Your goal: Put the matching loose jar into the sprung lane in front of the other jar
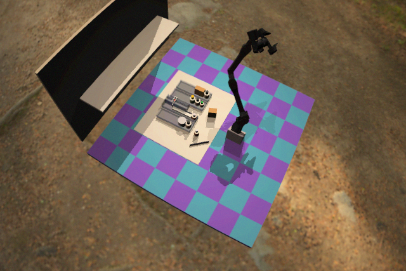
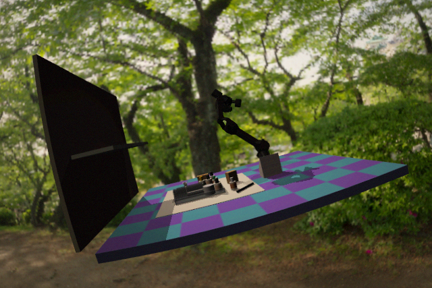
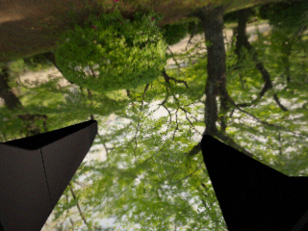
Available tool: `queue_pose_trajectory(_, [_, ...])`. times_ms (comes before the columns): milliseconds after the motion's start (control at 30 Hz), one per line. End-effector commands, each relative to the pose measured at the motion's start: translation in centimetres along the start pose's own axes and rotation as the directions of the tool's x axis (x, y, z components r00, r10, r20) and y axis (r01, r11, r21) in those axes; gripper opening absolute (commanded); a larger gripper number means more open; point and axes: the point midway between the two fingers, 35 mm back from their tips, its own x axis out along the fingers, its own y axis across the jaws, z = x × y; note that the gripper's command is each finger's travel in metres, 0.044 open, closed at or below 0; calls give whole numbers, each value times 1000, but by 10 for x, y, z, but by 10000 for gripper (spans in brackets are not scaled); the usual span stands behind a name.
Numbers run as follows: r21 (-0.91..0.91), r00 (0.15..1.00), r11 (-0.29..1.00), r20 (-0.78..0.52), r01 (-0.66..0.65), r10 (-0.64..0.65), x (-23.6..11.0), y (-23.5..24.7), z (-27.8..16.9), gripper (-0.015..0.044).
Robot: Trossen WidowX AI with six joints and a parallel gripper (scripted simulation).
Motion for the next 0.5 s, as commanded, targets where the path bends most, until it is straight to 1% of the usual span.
queue_pose_trajectory(0, [5,1000,1000,1,0,0,0,1,0,426])
queue_pose_trajectory(33, [20,1000,1000,6,1,-1,1,2,-1,440])
queue_pose_trajectory(100, [81,1000,997,23,4,-6,4,8,-2,440])
queue_pose_trajectory(233, [295,996,956,91,-5,-22,18,31,-4,440])
queue_pose_trajectory(333, [454,987,890,154,-37,-38,31,48,1,440])
queue_pose_trajectory(467, [637,966,763,252,-116,-63,52,68,18,440])
